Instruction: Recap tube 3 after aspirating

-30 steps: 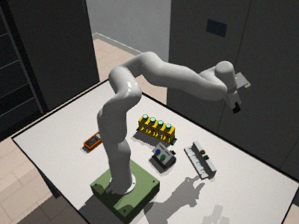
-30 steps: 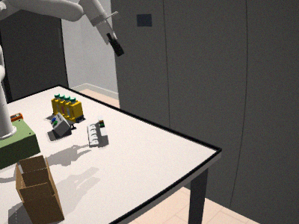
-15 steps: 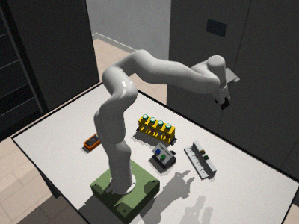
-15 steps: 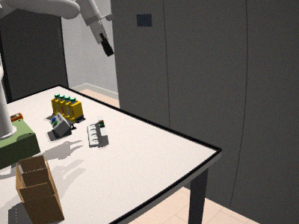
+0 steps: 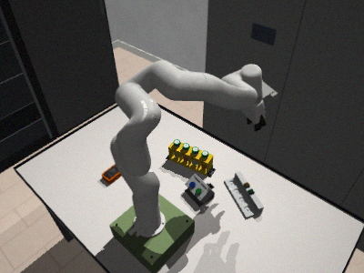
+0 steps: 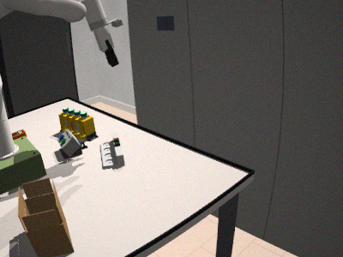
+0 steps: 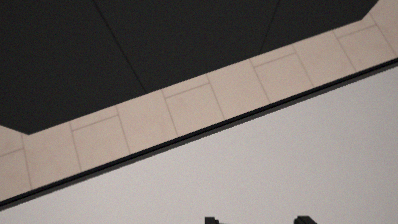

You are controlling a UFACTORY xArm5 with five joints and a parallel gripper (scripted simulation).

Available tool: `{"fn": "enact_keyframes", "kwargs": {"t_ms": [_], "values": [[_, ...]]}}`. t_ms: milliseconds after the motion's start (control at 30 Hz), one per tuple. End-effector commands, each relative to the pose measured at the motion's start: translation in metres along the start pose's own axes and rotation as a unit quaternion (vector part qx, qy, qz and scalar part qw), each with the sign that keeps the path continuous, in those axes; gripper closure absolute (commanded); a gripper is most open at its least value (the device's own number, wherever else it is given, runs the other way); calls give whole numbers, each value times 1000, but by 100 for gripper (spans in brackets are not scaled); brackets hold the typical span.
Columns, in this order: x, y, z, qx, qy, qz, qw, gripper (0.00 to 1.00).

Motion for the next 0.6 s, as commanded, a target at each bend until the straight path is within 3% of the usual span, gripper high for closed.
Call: {"fn": "enact_keyframes", "kwargs": {"t_ms": [0, 200, 333, 533, 567], "values": [[3, 3, -11, 36, -10, -24, 999, 54], [4, 19, -35, 44, -13, -30, 998, 54], [6, 26, -49, 92, -24, -65, 993, 54], [8, 39, -64, 92, -24, -65, 993, 54], [8, 41, -67, 105, -27, -74, 991, 54]]}}
Point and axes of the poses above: the point where the finger pads meet when closed, its own x axis back along the fingers, its own z axis across the jaws, y = z × x, the point moved 9 cm from there along x, back along the fingers, and after that the axes turned 13 degrees about x, right-handed, at the moved point
